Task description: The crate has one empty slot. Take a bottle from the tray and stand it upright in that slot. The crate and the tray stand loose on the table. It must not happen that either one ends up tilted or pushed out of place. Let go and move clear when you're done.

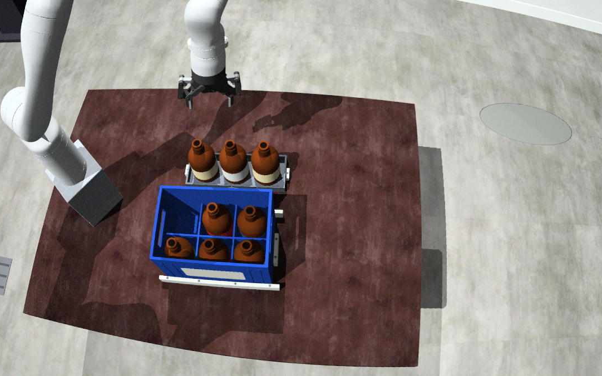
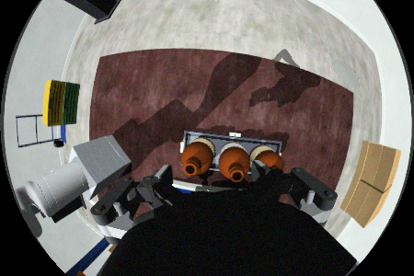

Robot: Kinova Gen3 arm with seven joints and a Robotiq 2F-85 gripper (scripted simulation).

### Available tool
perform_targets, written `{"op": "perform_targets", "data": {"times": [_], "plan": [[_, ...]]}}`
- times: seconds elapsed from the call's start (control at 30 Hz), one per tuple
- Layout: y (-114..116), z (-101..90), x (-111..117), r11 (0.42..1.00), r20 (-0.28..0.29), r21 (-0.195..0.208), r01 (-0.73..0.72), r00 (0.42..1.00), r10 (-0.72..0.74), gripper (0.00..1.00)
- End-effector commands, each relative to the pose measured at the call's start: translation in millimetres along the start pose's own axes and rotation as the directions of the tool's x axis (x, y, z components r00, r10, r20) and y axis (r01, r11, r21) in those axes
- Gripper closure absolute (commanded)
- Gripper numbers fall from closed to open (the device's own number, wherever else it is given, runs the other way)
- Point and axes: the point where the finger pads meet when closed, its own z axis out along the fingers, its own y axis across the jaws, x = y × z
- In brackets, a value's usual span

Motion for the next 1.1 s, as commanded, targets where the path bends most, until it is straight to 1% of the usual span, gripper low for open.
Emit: {"op": "perform_targets", "data": {"times": [0.0,0.3,0.33,0.6,0.63,0.93,0.97,1.07], "plan": [[5,1.4,-17,0.999,-0.010,-0.004,-0.053,0.999,0.053,0.00],[5,1.4,-17,0.999,-0.010,-0.004,-0.053,0.999,0.053,0.00],[9,3.1,-33,0.995,-0.019,-0.007,-0.103,0.994,0.103,0.00],[9,3.1,-33,0.995,-0.019,-0.007,-0.103,0.994,0.103,0.00],[13,4.8,-49,0.988,-0.027,-0.010,-0.153,0.988,0.152,0.00],[13,4.8,-49,0.988,-0.027,-0.010,-0.153,0.988,0.152,0.00],[15,6.4,-65,0.980,-0.035,-0.013,-0.201,0.979,0.200,0.00],[15,6.4,-65,0.980,-0.035,-0.013,-0.201,0.979,0.200,0.00]]}}
